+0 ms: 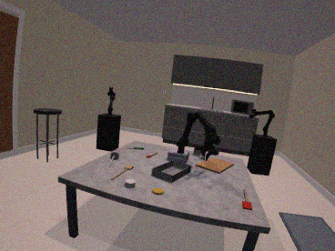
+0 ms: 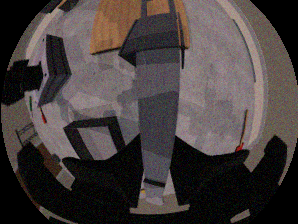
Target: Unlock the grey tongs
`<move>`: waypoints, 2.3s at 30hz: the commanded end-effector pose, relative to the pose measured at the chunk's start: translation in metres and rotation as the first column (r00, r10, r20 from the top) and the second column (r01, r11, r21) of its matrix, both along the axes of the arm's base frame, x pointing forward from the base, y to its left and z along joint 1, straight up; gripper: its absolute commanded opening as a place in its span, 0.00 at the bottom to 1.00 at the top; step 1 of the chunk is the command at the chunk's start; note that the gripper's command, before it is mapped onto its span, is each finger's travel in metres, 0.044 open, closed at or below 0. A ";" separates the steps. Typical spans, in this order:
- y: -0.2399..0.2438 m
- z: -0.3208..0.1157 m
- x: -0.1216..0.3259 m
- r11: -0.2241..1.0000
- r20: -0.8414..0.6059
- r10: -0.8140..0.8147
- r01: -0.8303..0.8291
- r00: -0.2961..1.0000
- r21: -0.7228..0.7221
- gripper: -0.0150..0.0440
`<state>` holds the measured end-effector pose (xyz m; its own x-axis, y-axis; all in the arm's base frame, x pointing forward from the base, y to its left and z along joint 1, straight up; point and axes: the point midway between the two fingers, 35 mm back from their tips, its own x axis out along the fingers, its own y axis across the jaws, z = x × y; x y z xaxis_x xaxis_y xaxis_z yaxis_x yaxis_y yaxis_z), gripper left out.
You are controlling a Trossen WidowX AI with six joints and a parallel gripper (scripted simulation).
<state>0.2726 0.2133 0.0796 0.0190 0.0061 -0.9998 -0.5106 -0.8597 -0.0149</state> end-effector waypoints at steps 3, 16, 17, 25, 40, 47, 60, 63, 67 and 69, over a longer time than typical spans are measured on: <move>0.013 0.004 -0.006 0.973 0.007 0.232 -0.232 0.973 0.000 0.00; 0.036 0.006 -0.023 0.754 0.007 0.657 -0.657 0.754 -0.011 0.00; 0.036 0.006 -0.023 0.754 0.007 0.657 -0.657 0.754 -0.011 0.00; 0.052 0.007 -0.037 0.781 0.009 0.625 -0.625 0.781 -0.007 0.00; 0.111 0.008 -0.109 0.882 0.010 0.470 -0.470 0.882 0.013 0.00; 0.132 0.008 -0.147 0.923 0.005 0.384 -0.384 0.923 0.020 0.00; 0.157 0.009 -0.222 0.970 -0.003 0.243 -0.243 0.970 0.025 0.00; 0.161 0.009 -0.241 0.979 -0.006 0.204 -0.204 0.979 0.026 0.00; 0.165 0.009 -0.267 0.988 -0.012 0.151 -0.151 0.988 0.027 0.00; 0.166 0.009 -0.280 0.992 -0.014 0.124 -0.124 0.992 0.027 0.00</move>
<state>0.0089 0.3760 0.0848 0.0036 0.0228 -0.9997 -0.3671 -0.9299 -0.0226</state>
